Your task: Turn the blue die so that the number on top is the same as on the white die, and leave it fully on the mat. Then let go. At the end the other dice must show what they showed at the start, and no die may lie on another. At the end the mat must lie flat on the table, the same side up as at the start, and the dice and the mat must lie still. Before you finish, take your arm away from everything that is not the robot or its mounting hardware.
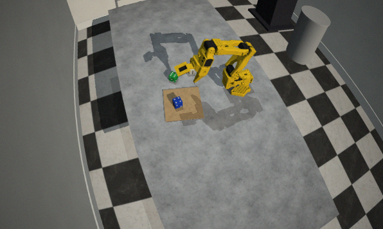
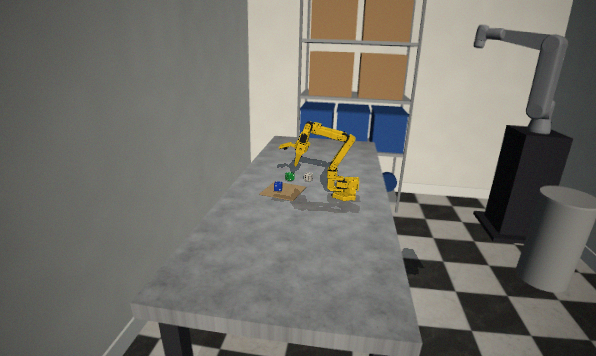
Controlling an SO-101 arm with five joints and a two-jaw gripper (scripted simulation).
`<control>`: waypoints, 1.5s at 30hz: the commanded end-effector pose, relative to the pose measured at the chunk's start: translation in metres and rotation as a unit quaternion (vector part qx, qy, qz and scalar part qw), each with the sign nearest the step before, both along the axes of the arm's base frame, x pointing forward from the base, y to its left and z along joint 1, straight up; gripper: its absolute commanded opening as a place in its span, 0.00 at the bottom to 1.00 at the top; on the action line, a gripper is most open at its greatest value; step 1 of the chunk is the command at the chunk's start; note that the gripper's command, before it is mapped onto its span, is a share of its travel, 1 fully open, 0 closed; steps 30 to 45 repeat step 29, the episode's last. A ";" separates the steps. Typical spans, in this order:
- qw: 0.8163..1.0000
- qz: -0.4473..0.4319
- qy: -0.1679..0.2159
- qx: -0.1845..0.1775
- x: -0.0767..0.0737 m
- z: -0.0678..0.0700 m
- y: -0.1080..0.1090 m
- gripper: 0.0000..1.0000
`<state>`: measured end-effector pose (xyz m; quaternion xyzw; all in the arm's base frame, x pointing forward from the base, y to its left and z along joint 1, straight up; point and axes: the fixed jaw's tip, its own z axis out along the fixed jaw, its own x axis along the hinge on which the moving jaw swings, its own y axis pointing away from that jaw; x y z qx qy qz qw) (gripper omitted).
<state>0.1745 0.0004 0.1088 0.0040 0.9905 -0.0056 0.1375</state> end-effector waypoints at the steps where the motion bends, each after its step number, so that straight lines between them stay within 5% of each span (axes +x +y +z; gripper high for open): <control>1: 1.000 -0.001 -0.023 -0.002 0.000 0.016 -0.001 0.36; 45: 1.000 -0.002 -0.010 -0.001 -0.005 0.018 -0.002 0.36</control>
